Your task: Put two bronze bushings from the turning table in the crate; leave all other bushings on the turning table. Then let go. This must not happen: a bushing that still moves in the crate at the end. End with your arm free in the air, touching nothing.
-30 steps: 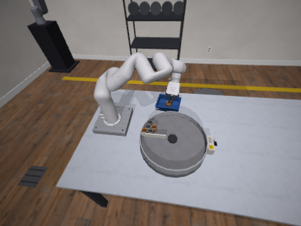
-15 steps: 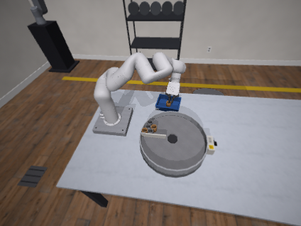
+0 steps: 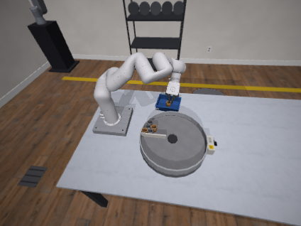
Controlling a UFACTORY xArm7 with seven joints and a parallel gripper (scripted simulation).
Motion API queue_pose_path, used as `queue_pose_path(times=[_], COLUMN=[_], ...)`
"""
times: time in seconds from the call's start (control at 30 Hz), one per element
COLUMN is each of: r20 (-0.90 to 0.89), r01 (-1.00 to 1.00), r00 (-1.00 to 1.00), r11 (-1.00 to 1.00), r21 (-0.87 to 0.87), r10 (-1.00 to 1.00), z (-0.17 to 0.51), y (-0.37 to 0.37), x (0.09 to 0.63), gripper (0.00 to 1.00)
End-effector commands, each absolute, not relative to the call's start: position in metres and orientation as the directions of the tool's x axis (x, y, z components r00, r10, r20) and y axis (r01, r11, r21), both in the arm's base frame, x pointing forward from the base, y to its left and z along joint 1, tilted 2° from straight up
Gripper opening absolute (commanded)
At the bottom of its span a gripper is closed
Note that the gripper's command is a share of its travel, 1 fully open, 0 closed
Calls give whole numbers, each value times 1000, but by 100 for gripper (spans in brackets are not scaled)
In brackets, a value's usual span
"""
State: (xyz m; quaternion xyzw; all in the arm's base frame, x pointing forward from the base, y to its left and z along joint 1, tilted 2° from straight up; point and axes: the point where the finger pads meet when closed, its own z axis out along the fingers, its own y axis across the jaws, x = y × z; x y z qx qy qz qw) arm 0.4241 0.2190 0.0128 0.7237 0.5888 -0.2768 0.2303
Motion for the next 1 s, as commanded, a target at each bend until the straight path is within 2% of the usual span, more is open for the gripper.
queue_pose_path(times=[0.0,0.6,0.97], r20=[-669,-669,-669], r01=[980,980,980], r00=[156,156,156], r11=[-201,-201,-201], r21=[11,11,11], r10=[727,727,727], z=[22,88,94], y=[220,223,223], x=[425,425,425], gripper=[11,11,11])
